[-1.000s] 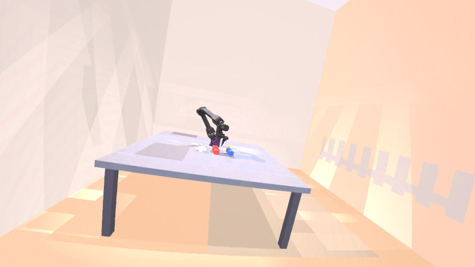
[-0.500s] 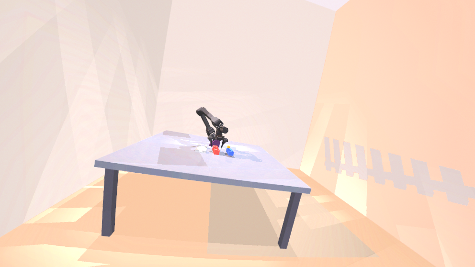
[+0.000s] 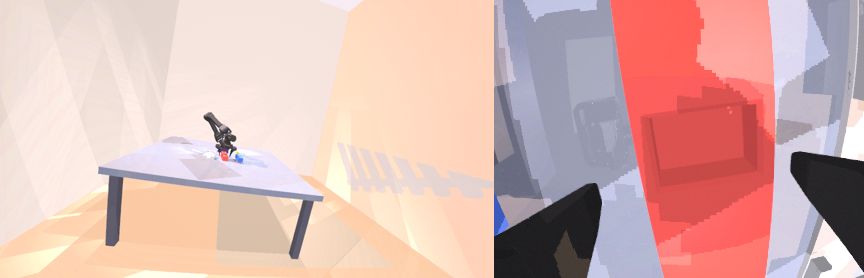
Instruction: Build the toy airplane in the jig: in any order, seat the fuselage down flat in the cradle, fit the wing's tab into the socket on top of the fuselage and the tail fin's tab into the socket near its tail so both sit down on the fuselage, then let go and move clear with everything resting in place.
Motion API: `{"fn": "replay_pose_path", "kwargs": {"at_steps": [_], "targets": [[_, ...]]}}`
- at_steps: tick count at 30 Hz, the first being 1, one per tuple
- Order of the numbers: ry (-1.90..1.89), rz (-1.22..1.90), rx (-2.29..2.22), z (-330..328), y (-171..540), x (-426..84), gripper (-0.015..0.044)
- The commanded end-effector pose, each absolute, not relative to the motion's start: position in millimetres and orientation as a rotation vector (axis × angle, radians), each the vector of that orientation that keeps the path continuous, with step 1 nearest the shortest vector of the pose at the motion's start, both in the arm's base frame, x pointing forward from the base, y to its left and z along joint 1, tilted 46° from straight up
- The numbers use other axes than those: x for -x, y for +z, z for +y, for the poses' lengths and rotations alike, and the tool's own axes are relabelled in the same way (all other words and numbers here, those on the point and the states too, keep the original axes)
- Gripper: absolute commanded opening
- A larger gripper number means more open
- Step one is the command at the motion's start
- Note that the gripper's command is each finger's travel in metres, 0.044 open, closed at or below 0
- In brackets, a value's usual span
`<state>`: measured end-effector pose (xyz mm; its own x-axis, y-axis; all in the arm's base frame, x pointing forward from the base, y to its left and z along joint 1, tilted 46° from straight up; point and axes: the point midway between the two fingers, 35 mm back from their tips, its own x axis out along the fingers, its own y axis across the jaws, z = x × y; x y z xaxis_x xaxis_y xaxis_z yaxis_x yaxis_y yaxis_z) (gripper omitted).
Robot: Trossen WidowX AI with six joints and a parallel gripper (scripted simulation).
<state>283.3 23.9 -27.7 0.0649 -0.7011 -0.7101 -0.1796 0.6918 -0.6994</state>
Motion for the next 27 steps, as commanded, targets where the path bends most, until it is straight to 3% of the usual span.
{"fn": "replay_pose_path", "kwargs": {"at_steps": [1, 4, 13, 20, 26, 27], "targets": [[-0.462, 1.491, 0.777, 17.1, -32.5, -281.2, 0.044], [-0.462, 1.491, 0.778, 15.5, -33.9, -281.2, 0.044], [-0.462, 1.491, 0.778, 15.5, -33.9, -281.2, 0.0204], [-0.462, 1.491, 0.778, 15.5, -33.9, -281.2, 0.0157], [-0.459, 1.491, 0.776, 23.7, -27.7, -282.8, 0.0], [-0.458, 1.491, 0.776, 26.0, -25.8, -283.2, 0.0]]}}
